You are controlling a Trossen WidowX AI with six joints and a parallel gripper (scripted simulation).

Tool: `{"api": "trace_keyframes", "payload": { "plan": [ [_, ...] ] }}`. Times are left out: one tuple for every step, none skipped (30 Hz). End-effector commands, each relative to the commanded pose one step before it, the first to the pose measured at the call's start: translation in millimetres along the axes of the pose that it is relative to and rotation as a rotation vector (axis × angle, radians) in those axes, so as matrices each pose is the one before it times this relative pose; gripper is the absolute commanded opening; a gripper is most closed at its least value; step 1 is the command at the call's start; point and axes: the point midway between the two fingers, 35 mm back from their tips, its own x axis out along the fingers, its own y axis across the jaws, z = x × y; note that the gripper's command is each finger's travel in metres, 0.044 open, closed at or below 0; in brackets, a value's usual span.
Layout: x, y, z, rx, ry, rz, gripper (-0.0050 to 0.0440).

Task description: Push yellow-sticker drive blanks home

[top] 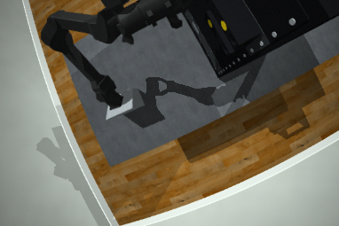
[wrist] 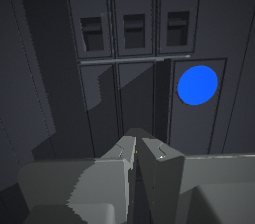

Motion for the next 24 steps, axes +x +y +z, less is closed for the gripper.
{"api": "trace_keyframes", "payload": {
  "plan": [
    [1.68,-10.10,11.07,-0.02543,-0.01973,-0.02596,0.0000],
    [0.03,-0.01,0.01,0.00000,0.00000,0.00000,0.0000],
    [0.19,-0.06,0.07,0.00000,0.00000,0.00000,0.0000],
    [0.40,-0.13,0.15,0.00000,0.00000,0.00000,0.0000],
    [0.56,-0.18,0.22,0.00000,0.00000,0.00000,0.0000],
    [0.00,0.00,0.00,0.00000,0.00000,0.00000,0.0000],
    [0.00,0.00,0.00,0.00000,0.00000,0.00000,0.0000],
    [0.62,-0.19,0.24,0.00000,0.00000,0.00000,0.0000],
    [0.56,-0.17,0.22,0.00000,0.00000,0.00000,0.0000],
    [0.40,-0.12,0.15,0.00000,0.00000,0.00000,0.0000],
    [0.19,-0.06,0.08,0.00000,0.00000,0.00000,0.0000],
    [0.03,-0.01,0.01,0.00000,0.00000,0.00000,0.0000],
    [0.00,0.00,0.00,0.00000,0.00000,0.00000,0.0000],
    [0.00,0.00,0.00,0.00000,0.00000,0.00000,0.0000],
    [0.00,0.00,0.00,0.00000,0.00000,0.00000,0.0000],
    [0.00,0.00,0.00,0.00000,0.00000,0.00000,0.0000],
    [0.00,0.00,0.00,0.00000,0.00000,0.00000,0.0000],
    [0.00,0.00,0.00,0.00000,0.00000,0.00000,0.0000],
    [0.00,0.00,0.00,0.00000,0.00000,0.00000,0.0000],
    [0.00,0.00,0.00,0.00000,0.00000,0.00000,0.0000],
    [0.00,0.00,0.00,0.00000,0.00000,0.00000,0.0000],
    [0.00,0.00,0.00,0.00000,0.00000,0.00000,0.0000],
    [0.00,0.00,0.00,0.00000,0.00000,0.00000,0.0000],
    [0.00,0.00,0.00,0.00000,0.00000,0.00000,0.0000]
  ]
}}
